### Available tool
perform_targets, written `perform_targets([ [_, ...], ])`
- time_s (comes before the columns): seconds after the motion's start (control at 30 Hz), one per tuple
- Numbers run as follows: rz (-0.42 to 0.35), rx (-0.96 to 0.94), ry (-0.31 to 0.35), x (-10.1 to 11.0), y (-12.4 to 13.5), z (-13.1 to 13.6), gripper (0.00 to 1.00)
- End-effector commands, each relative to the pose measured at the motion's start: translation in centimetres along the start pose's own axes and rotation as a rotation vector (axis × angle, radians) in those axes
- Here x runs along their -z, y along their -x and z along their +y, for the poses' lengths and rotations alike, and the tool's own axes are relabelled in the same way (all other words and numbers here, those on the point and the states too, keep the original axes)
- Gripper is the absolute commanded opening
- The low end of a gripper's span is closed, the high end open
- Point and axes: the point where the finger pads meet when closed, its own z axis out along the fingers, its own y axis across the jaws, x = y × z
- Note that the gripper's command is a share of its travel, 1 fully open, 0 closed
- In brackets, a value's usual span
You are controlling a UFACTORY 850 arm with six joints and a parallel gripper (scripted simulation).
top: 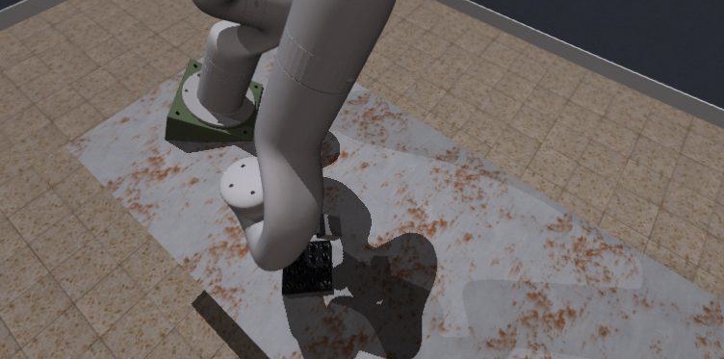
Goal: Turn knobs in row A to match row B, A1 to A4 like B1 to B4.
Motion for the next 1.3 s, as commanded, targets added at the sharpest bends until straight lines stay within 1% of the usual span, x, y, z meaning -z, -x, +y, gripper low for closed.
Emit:
perform_targets([
  [0.0, 0.0, 0.0, 0.001, 0.04, -0.01, 0.07, 0.19],
  [0.57, 0.0, 0.0, 0.001, 0.04, -0.01, 0.07, 0.19],
  [0.6, 0.0, 0.0, 0.001, 0.04, -0.01, 0.07, 0.08],
  [1.27, 0.0, 0.0, 0.001, 0.04, -0.01, 0.07, 0.08],
])
